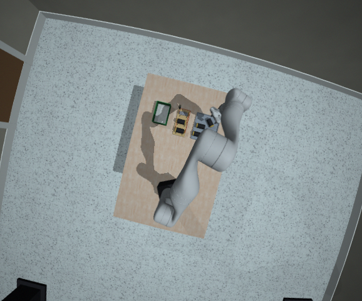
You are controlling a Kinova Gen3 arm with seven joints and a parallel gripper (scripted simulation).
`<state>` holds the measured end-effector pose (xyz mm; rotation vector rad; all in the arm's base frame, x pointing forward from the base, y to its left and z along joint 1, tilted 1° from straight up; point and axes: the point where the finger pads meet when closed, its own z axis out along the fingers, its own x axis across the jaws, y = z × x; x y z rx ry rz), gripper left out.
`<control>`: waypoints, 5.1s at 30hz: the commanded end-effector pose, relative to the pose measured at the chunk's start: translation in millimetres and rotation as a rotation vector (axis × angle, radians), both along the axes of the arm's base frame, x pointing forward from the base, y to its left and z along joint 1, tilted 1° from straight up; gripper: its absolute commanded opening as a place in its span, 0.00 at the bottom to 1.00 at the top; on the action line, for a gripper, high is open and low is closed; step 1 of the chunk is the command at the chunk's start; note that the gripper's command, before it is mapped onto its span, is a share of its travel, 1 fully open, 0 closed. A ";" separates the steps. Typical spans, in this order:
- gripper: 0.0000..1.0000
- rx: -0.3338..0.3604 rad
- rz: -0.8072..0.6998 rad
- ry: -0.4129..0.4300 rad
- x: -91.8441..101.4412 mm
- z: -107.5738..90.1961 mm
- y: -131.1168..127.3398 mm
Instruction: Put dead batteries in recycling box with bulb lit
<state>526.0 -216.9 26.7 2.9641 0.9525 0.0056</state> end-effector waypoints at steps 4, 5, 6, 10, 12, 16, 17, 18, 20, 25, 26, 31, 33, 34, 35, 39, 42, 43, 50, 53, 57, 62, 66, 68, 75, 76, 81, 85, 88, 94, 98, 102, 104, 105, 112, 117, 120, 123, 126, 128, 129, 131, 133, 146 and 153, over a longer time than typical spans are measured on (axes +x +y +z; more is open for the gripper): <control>0.90 0.001 0.142 0.010 -2.0 -0.2 -1.9; 0.90 0.001 0.164 0.010 -2.1 -0.3 -1.9; 0.90 0.001 0.164 0.010 -2.1 -0.3 -1.9; 0.90 0.000 0.232 0.012 -2.1 -0.4 -1.9; 0.90 0.000 0.278 0.013 -2.2 -0.5 -1.9; 0.90 -0.001 0.369 0.016 -2.3 -0.8 -1.9; 0.90 -0.001 0.393 0.017 -2.3 -0.8 -1.9; 0.90 -0.001 0.416 0.017 -2.3 -0.9 -1.9; 0.90 -0.002 0.462 0.018 -2.4 -1.0 -1.9; 0.90 -0.002 0.531 0.020 -2.4 -1.1 -2.0; 0.90 -0.002 0.553 0.021 -2.4 -1.2 -1.9; 0.90 -0.003 0.667 0.024 -2.6 -1.5 -1.9; 0.90 -0.004 0.711 0.025 -2.5 -1.5 -2.0; 0.90 -0.004 0.733 0.026 -2.5 -1.5 -2.0; 0.90 -0.004 0.755 0.026 -2.6 -1.5 -2.0; 0.90 -0.004 0.841 0.029 -3.3 -1.8 -1.7; 0.90 -0.004 0.862 0.030 -3.6 -2.0 -1.6; 0.90 -0.003 0.883 0.031 -4.0 -2.1 -1.5; 0.90 -0.004 1.022 0.035 -4.5 -2.4 -1.3; 0.90 -0.004 1.078 0.037 -4.7 -2.5 -1.3; 0.90 -0.004 1.130 0.038 -4.6 -2.4 -1.3; 0.90 -0.005 1.196 0.039 -4.8 -2.5 -1.3; 0.90 -0.005 1.256 0.041 -4.6 -2.4 -1.4; 0.90 -0.006 1.284 0.041 -4.6 -2.4 -1.4; 0.90 -0.006 1.348 0.042 -4.5 -2.4 -1.4; 0.90 -0.008 1.359 0.042 -3.9 -2.1 -1.7; 0.90 -0.007 1.411 0.044 -4.4 -2.3 -1.5; 0.90 -0.008 1.446 0.044 -4.2 -2.2 -1.6; 0.90 -0.008 1.468 0.045 -4.2 -2.2 -1.6; 0.90 -0.009 1.492 0.045 -3.9 -2.1 -1.8; 0.90 -0.009 1.511 0.045 -4.0 -2.1 -1.7; 0.90 -0.009 1.525 0.046 -3.8 -2.0 -1.8; 0.90 -0.009 1.530 0.046 -3.8 -2.0 -1.8; 0.90 -0.009 1.532 0.046 -3.7 -2.0 -1.8; 0.90 -0.010 1.539 0.046 -3.6 -1.9 -1.8; 0.90 -0.010 1.542 0.046 -3.5 -1.9 -1.9; 0.90 -0.010 1.542 0.046 -3.5 -1.9 -1.9; 0.90 -0.010 1.542 0.046 -3.5 -1.9 -1.9; 0.90 -0.010 1.542 0.046 -3.5 -1.9 -1.9; 0.90 -0.010 1.542 0.046 -3.5 -1.9 -1.9; 0.90 -0.010 1.542 0.046 -3.5 -1.9 -1.9; 0.90 -0.009 1.543 0.046 -3.8 -3.3 -1.8; 0.90 -0.007 1.543 0.047 -5.0 -10.9 -1.4; 0.90 -0.012 1.542 0.044 -1.6 -87.7 -4.1; 0.90 -0.012 1.542 0.044 -1.6 -87.9 -4.1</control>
